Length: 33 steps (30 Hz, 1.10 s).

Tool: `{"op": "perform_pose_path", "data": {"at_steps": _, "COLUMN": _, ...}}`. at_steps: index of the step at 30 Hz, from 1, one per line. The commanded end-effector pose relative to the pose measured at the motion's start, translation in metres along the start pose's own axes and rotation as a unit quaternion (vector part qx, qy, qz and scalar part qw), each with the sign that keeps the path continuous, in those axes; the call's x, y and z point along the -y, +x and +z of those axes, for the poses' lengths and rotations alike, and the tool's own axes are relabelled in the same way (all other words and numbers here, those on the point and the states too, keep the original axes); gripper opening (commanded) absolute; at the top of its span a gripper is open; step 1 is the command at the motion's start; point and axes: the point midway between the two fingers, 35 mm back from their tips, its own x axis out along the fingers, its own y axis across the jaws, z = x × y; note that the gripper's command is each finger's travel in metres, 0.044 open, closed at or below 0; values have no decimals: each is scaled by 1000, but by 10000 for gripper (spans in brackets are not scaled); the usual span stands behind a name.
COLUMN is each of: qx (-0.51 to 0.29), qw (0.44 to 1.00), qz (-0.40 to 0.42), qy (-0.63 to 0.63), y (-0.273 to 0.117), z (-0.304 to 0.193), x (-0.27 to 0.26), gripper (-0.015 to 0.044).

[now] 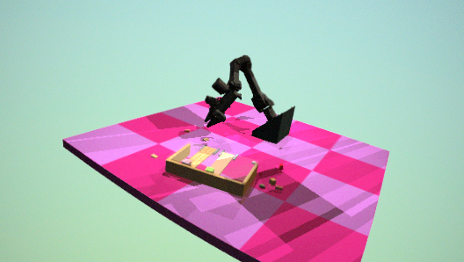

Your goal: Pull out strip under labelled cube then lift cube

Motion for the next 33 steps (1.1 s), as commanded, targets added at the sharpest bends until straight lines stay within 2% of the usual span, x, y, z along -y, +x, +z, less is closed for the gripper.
{"op": "perform_pose_path", "data": {"at_steps": 1, "qx": 31, "qw": 992, "qz": 84, "qy": -92, "y": -38, "z": -12, "x": -53, "gripper": 400}}
{"op": "perform_pose_path", "data": {"at_steps": 11, "qx": 145, "qw": 914, "qz": 253, "qy": -282, "y": -153, "z": -53, "x": -138, "gripper": 400}}
{"op": "perform_pose_path", "data": {"at_steps": 25, "qx": 147, "qw": 912, "qz": 256, "qy": -285, "y": -155, "z": -54, "x": -139, "gripper": 400}}
{"op": "perform_pose_path", "data": {"at_steps": 28, "qx": 126, "qw": 912, "qz": 245, "qy": -303, "y": -146, "z": -48, "x": -145, "gripper": 321}}
{"op": "perform_pose_path", "data": {"at_steps": 33, "qx": 46, "qw": 909, "qz": 209, "qy": -357, "y": -112, "z": -29, "x": -159, "gripper": 190}}
